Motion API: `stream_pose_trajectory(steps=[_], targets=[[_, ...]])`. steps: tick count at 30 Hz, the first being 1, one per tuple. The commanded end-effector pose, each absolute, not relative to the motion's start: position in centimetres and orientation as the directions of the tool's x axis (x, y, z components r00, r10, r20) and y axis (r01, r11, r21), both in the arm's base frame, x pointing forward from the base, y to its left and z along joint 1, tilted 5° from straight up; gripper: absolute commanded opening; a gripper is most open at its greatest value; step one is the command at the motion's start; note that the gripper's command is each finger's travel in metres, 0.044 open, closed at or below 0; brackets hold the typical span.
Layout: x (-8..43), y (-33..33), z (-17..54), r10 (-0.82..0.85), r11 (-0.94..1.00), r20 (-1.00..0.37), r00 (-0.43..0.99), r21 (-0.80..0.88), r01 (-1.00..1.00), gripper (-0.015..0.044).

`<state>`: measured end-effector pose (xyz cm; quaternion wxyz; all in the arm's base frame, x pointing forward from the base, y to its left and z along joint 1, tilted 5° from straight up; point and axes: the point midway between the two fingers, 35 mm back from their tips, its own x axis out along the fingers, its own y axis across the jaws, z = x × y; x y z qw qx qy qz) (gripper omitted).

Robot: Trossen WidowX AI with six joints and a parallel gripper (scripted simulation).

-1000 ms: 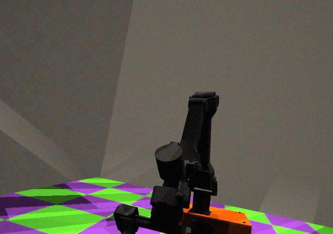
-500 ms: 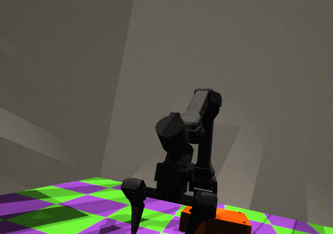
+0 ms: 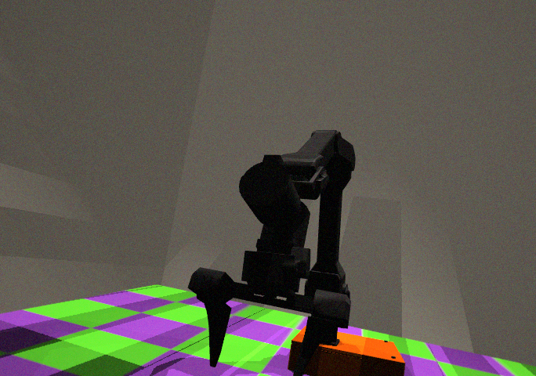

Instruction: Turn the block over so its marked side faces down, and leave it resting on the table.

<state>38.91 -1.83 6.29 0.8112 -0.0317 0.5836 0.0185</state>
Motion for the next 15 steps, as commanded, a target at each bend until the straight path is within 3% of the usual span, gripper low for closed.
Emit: stream_pose_trajectory(steps=[1, 9, 15], targets=[[39.8, -1.8, 6.4, -0.019, 0.997, -0.98, 0.197, -0.032, -0.063, 0.044], [40.8, -1.6, 7.2, -0.037, 0.997, -0.999, -0.014, -0.036, -0.066, 0.044], [40.8, -1.6, 7.3, -0.039, 0.997, -0.999, -0.031, -0.037, -0.066, 0.044]])
